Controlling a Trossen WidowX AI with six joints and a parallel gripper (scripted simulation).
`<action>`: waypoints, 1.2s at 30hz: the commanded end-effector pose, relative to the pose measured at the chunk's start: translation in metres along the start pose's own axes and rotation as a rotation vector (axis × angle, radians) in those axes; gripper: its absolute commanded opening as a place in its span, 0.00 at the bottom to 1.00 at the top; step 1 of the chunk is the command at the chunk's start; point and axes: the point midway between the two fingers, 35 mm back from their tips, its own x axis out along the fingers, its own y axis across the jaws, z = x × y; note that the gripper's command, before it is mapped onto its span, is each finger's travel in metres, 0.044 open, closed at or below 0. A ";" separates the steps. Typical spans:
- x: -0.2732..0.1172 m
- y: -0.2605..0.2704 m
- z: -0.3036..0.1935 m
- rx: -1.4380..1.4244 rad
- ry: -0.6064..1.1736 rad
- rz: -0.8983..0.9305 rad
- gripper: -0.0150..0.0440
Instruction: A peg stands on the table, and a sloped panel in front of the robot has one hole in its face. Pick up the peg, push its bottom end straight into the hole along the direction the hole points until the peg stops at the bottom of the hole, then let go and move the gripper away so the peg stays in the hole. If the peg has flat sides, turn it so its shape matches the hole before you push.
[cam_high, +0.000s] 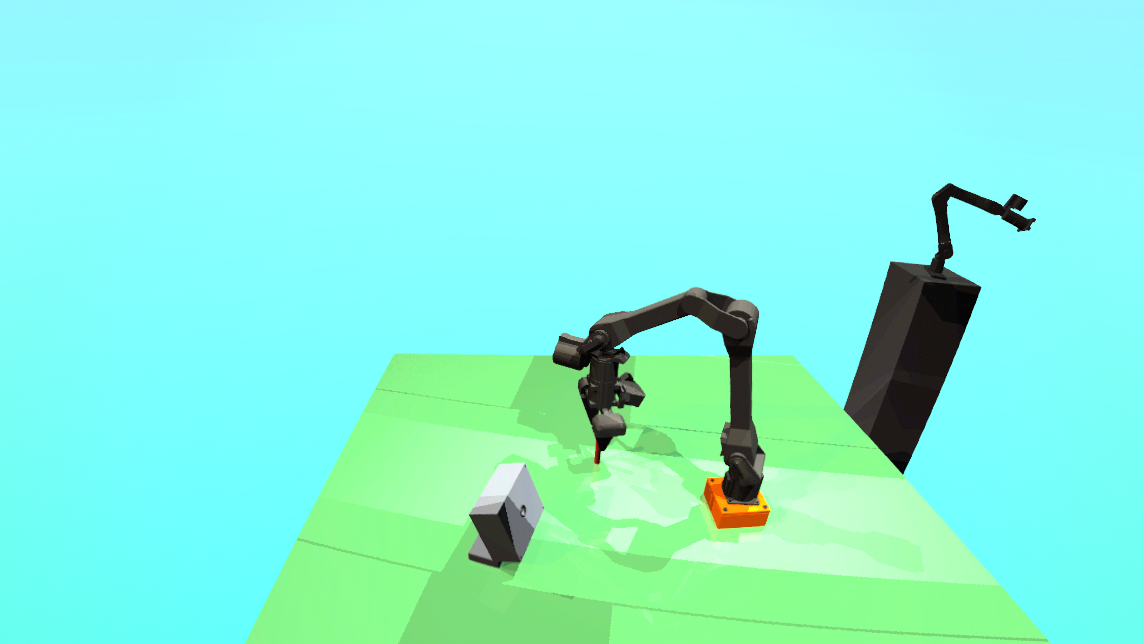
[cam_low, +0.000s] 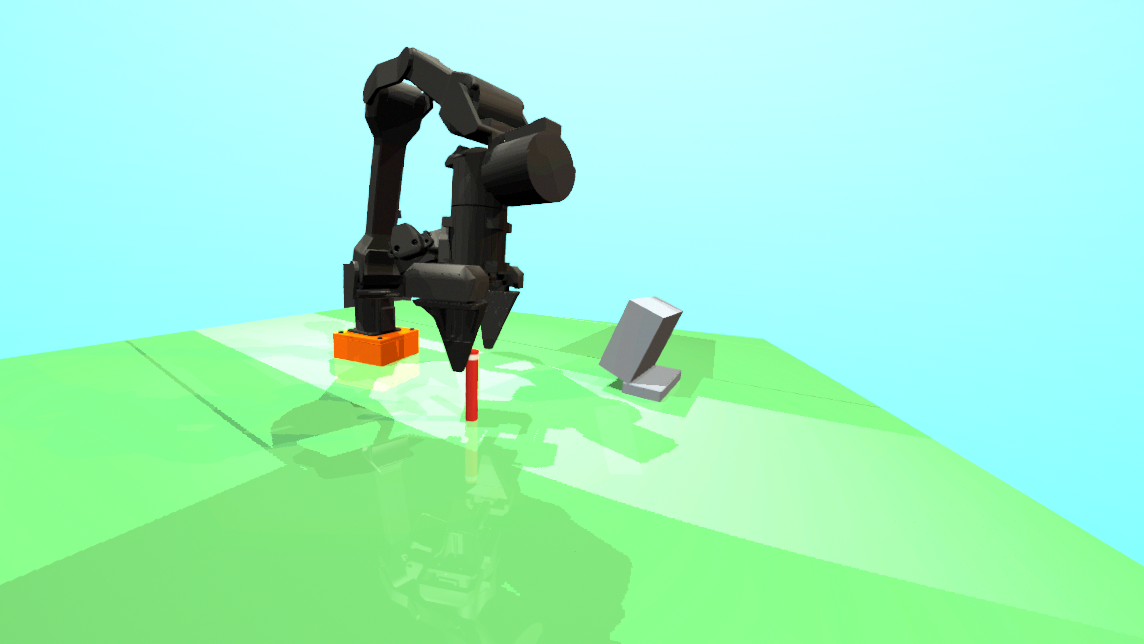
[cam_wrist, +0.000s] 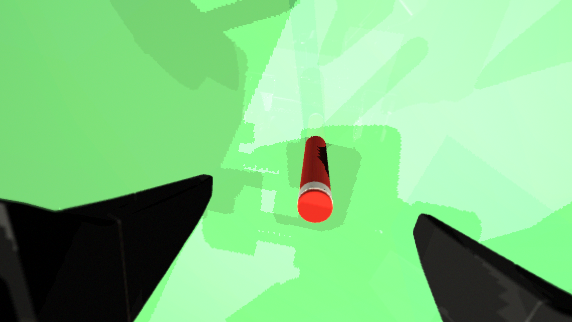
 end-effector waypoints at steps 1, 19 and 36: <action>0.007 0.000 0.001 0.006 -0.007 0.000 1.00; 0.034 -0.001 0.003 0.006 -0.007 0.000 1.00; 0.030 -0.001 0.002 0.002 -0.002 -0.001 0.31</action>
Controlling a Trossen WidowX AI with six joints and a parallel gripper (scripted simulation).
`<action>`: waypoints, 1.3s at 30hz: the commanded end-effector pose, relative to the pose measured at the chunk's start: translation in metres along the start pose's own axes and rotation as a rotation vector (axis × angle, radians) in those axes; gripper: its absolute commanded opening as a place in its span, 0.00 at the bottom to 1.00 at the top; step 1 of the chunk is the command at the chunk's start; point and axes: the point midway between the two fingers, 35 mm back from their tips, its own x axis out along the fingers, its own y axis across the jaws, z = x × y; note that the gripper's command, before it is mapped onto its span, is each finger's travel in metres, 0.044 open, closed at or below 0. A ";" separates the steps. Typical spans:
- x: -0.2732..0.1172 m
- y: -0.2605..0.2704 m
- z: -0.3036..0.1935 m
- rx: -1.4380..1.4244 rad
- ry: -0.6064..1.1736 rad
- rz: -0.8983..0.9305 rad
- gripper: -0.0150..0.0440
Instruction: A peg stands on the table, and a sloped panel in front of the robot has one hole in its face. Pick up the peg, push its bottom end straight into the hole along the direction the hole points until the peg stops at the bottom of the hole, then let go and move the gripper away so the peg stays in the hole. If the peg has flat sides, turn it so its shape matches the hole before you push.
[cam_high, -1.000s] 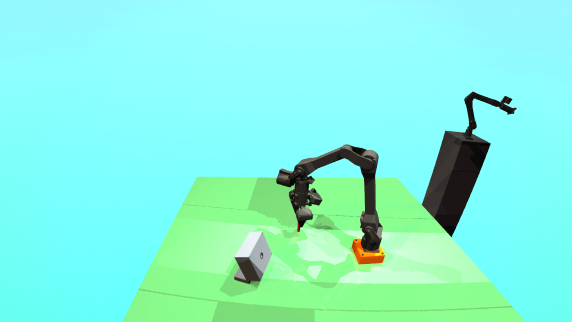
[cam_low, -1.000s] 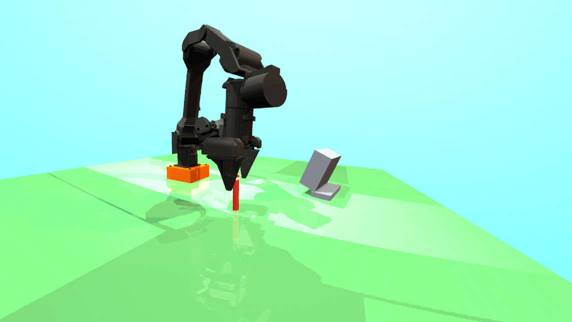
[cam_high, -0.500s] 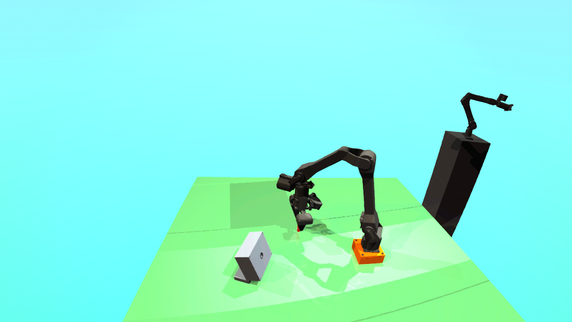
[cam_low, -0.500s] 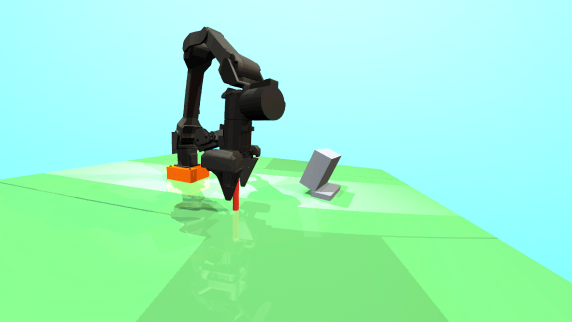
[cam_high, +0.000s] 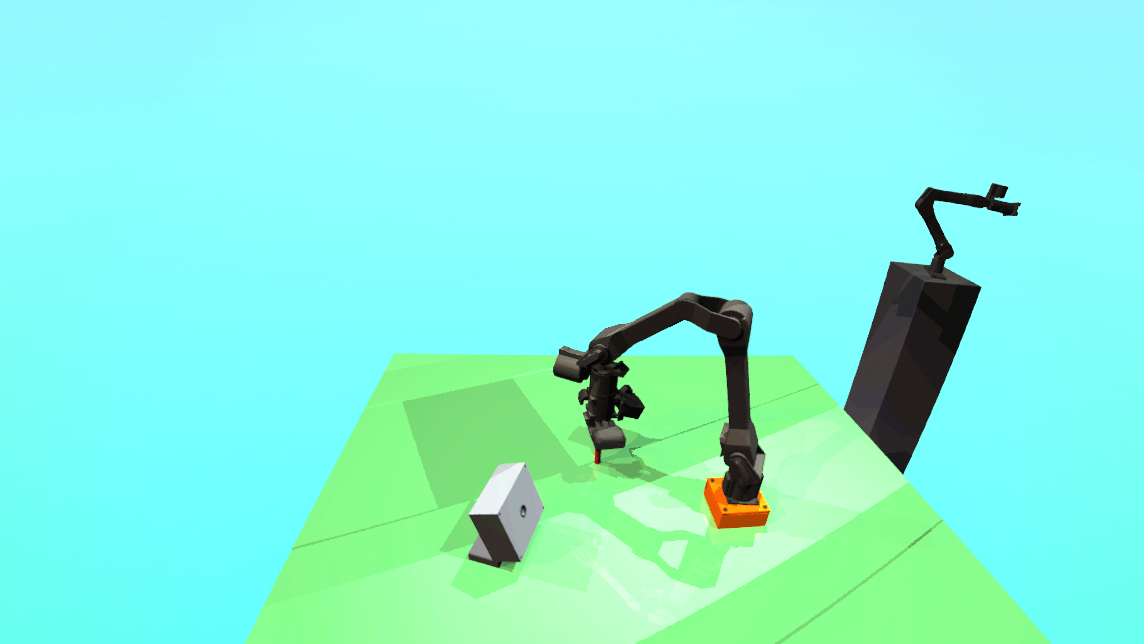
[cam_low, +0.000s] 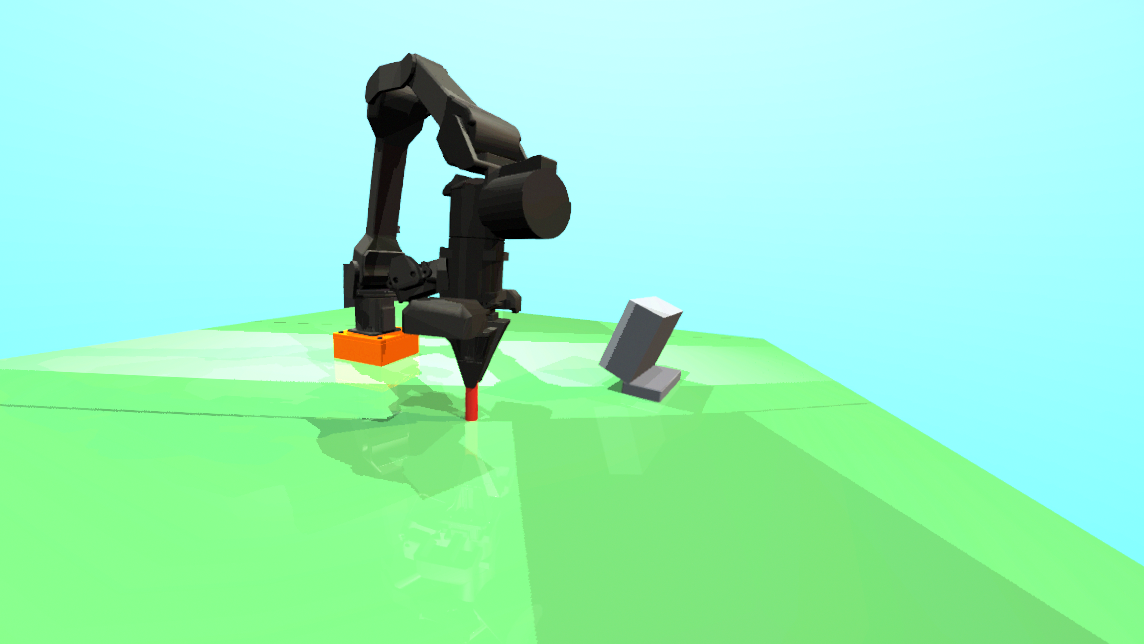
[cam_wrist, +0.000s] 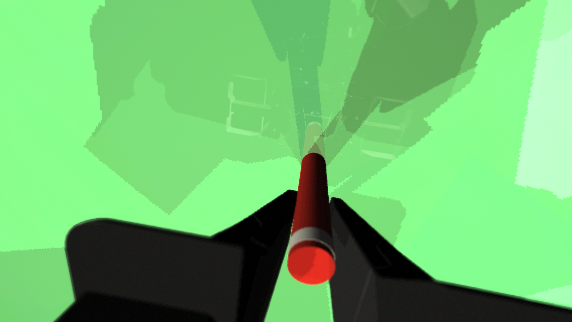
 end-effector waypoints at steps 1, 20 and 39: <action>0.000 0.000 0.000 0.000 -0.001 0.000 0.30; -0.053 0.002 -0.004 0.003 -0.004 0.001 0.25; -0.076 -0.004 -0.012 -0.064 -0.001 0.042 0.25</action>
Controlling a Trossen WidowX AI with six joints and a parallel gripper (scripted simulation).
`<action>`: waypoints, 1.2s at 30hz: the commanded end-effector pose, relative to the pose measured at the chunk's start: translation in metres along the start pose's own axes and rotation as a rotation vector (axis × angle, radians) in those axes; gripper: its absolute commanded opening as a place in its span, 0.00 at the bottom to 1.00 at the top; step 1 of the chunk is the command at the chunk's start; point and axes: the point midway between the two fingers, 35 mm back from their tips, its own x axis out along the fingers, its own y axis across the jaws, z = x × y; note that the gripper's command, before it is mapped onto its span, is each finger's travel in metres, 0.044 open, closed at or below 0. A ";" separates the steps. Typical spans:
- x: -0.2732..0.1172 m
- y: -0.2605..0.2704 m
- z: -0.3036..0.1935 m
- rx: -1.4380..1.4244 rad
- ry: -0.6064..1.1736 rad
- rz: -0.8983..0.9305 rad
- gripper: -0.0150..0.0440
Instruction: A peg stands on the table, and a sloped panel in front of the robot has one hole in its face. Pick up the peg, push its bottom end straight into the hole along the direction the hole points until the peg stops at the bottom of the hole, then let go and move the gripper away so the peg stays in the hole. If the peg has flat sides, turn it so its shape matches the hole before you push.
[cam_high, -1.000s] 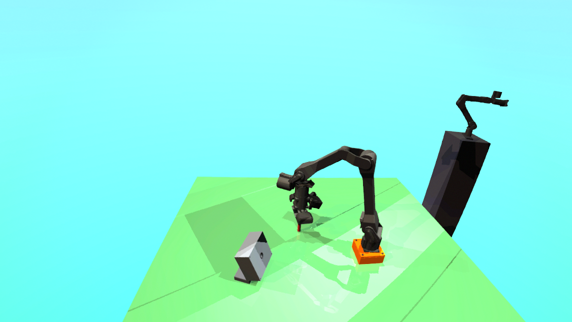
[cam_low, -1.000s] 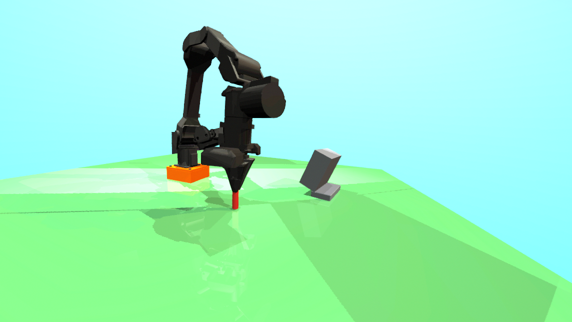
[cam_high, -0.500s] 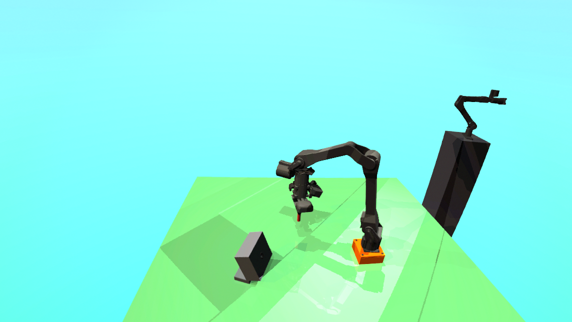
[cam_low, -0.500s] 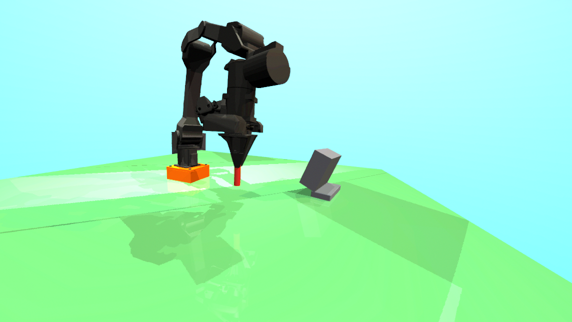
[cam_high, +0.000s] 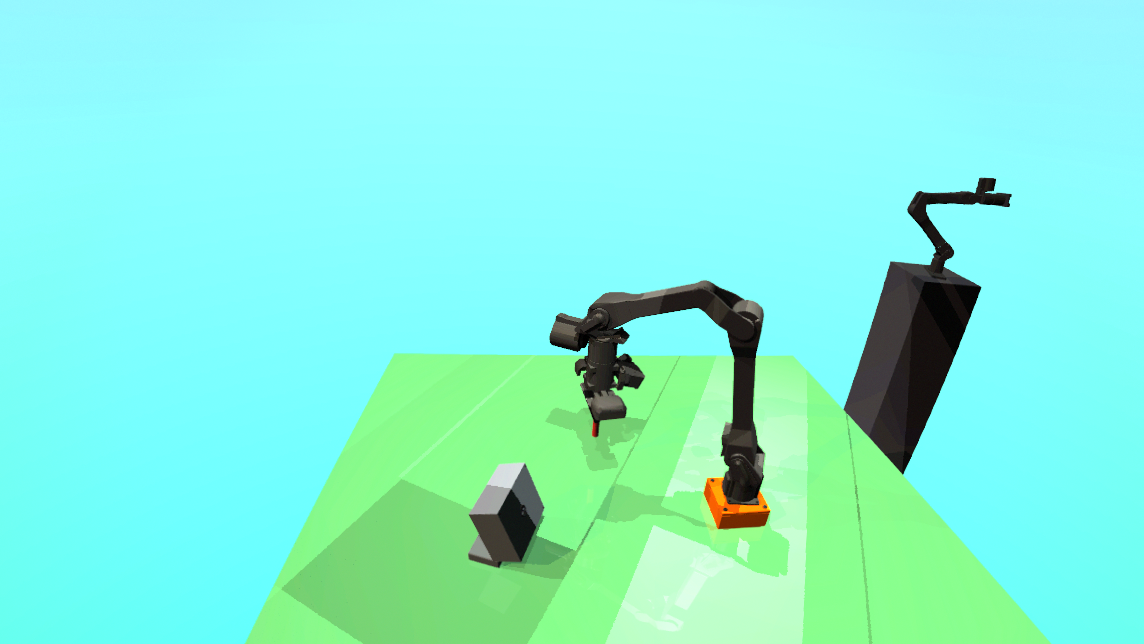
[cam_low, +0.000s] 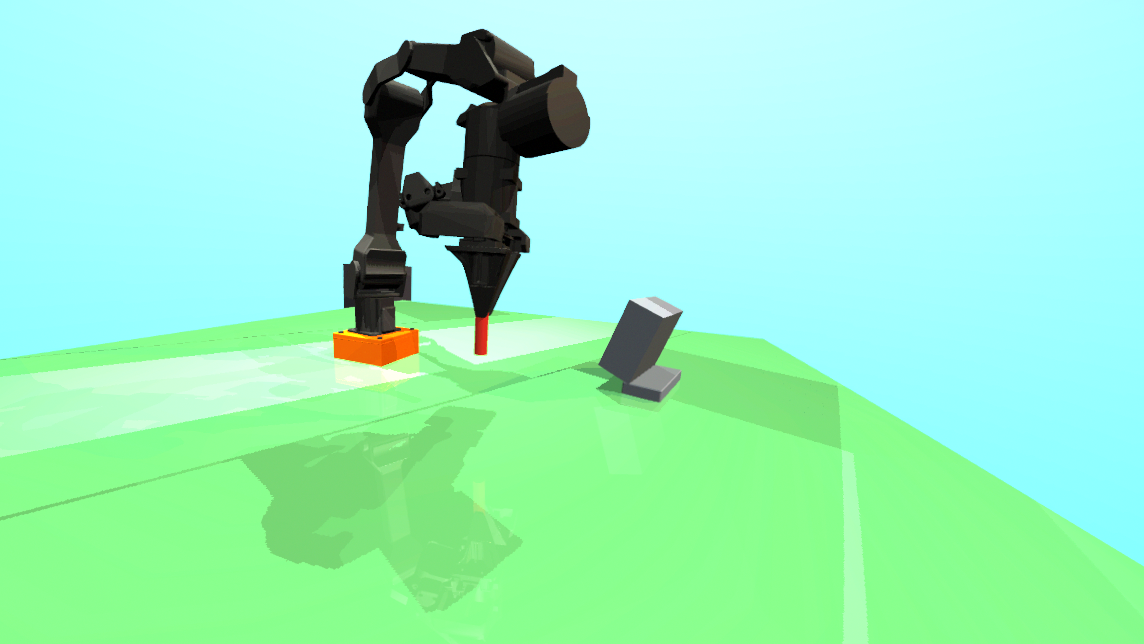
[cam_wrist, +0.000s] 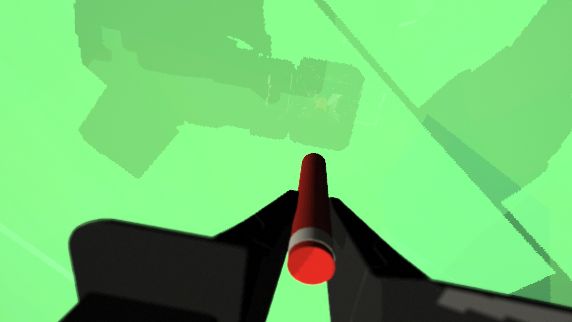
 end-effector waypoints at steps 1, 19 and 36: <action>0.002 -0.003 -0.002 -0.035 -0.002 0.017 0.25; 0.009 -0.016 -0.018 -0.175 0.009 0.103 0.25; 0.015 -0.029 -0.031 -0.304 0.023 0.184 0.25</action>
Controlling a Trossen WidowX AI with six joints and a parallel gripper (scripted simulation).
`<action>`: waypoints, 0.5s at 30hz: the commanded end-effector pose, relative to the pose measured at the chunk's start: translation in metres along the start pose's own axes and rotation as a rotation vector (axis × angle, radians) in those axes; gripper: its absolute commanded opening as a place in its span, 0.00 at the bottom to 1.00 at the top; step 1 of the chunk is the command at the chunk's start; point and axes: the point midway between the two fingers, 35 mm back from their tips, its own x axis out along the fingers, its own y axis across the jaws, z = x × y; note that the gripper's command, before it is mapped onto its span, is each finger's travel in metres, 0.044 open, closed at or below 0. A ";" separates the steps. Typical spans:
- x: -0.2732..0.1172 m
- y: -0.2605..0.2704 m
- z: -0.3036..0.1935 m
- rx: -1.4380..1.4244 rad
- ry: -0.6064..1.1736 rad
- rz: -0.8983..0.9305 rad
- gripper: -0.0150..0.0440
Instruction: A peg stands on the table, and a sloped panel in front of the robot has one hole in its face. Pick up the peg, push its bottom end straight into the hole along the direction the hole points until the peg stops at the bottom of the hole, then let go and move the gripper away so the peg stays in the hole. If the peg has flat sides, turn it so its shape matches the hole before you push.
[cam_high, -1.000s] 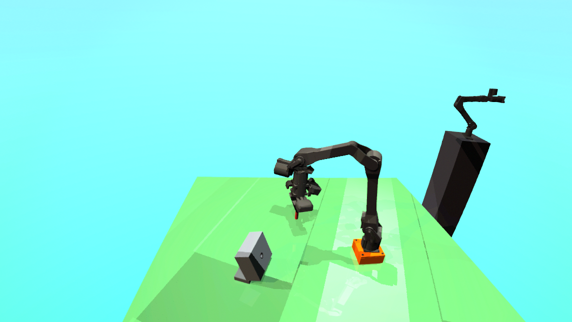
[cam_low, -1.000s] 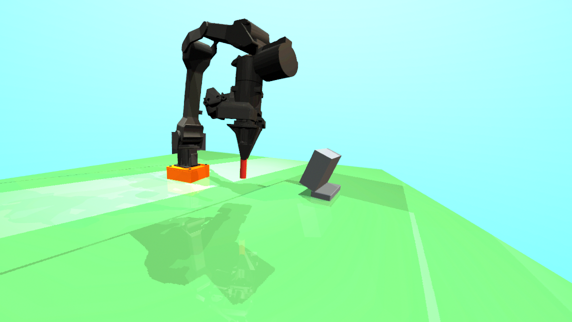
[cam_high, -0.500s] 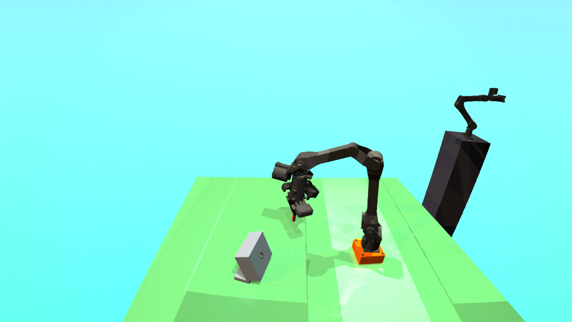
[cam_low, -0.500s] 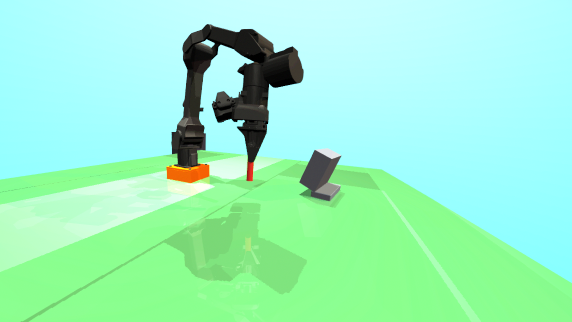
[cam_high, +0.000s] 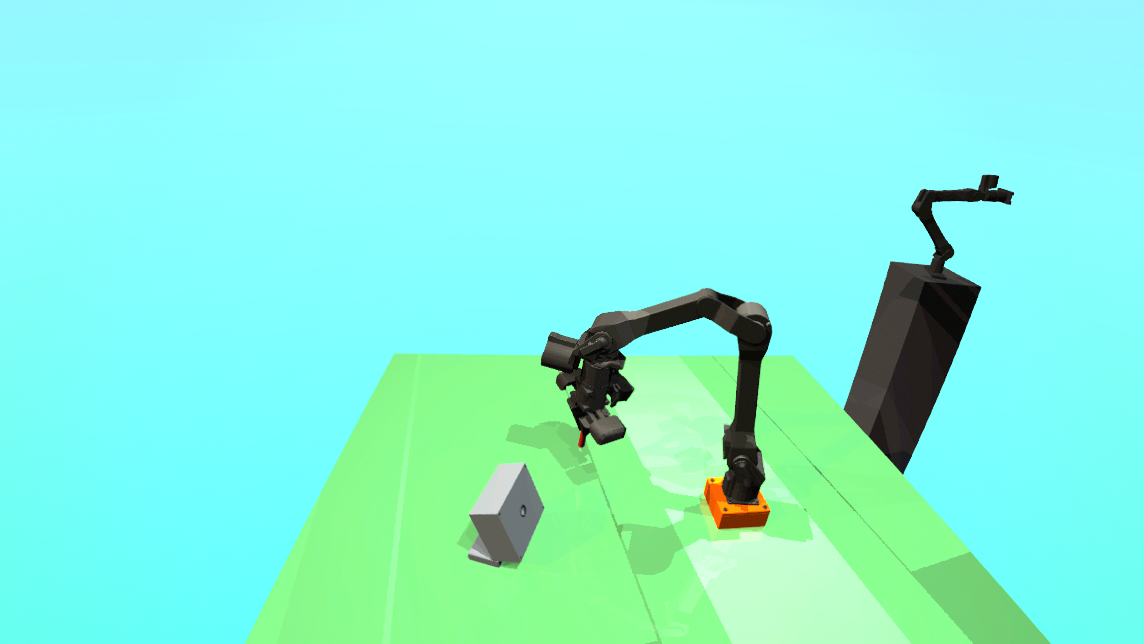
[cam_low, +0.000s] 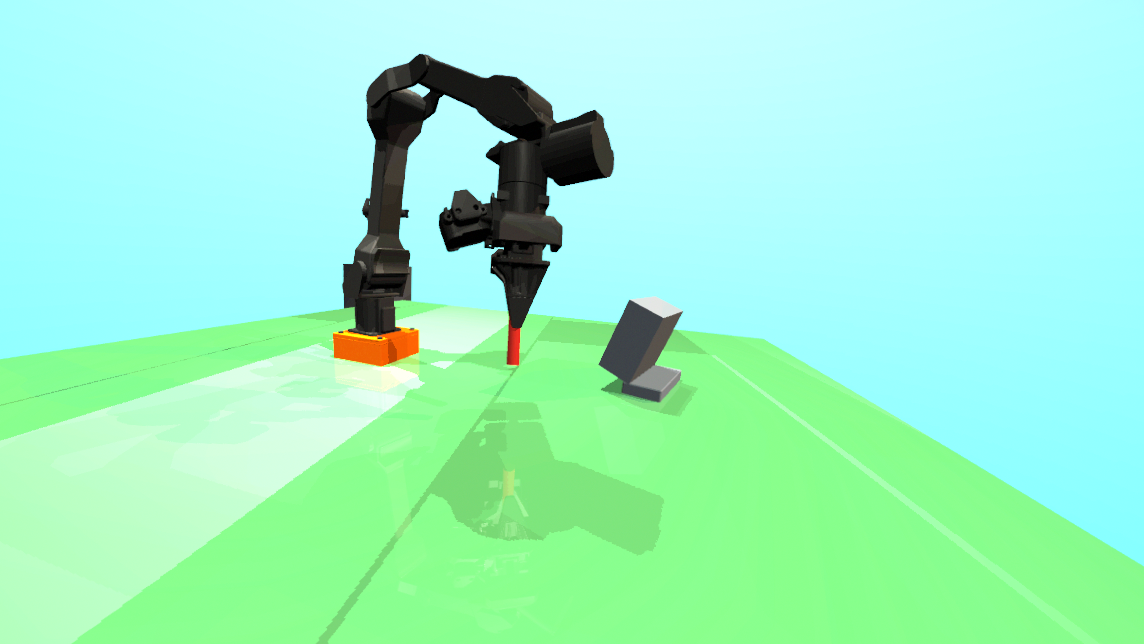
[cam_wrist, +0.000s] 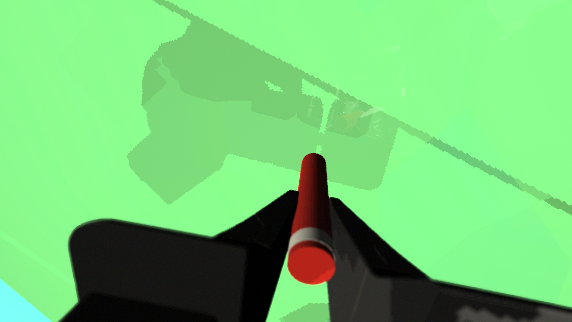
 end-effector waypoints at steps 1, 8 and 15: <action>0.001 -0.003 -0.003 -0.034 -0.001 0.018 0.25; 0.002 -0.008 -0.010 -0.085 0.005 0.051 0.25; 0.003 -0.012 -0.016 -0.135 0.012 0.085 0.25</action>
